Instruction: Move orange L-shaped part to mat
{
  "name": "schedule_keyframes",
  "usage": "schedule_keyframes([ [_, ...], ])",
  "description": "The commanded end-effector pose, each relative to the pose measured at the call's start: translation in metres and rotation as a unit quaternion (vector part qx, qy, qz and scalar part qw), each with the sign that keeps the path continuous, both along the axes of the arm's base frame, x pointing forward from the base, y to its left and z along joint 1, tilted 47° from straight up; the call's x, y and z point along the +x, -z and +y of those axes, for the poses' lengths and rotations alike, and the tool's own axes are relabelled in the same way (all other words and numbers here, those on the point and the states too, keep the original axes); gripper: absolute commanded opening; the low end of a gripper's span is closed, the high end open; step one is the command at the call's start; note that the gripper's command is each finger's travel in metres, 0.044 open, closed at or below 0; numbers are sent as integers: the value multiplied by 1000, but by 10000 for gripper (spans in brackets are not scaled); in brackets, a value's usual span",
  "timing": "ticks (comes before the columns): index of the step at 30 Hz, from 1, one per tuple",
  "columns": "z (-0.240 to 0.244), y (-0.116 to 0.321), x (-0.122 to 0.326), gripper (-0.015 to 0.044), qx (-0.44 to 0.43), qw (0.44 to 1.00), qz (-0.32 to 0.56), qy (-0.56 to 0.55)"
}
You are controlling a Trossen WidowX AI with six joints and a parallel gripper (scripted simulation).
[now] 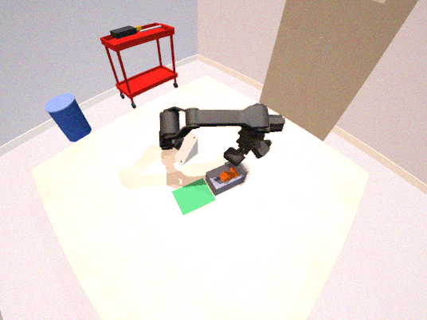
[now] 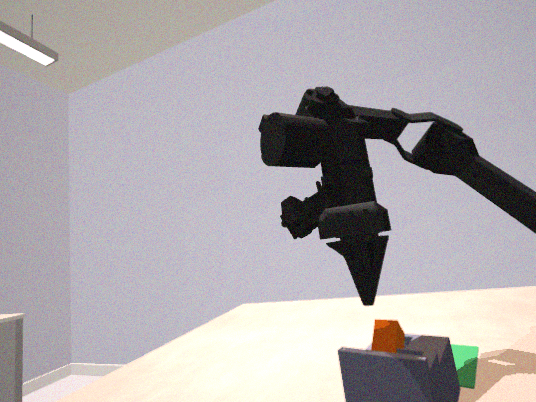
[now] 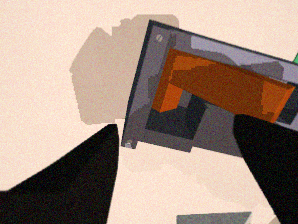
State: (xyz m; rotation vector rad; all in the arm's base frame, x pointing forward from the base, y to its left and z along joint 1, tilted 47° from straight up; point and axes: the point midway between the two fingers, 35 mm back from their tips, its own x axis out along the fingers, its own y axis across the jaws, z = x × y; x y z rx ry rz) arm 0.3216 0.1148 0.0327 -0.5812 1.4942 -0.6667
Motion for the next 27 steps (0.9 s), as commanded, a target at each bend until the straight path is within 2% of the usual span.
schedule_keyframes([
  [1,-12,-17,-3,280,4,986,118,-119],
  [5,-24,-30,-8,280,10,937,249,-243],
  [11,-40,-47,-16,280,19,822,409,-395],
  [27,-53,-36,-17,280,19,818,414,-399],
])
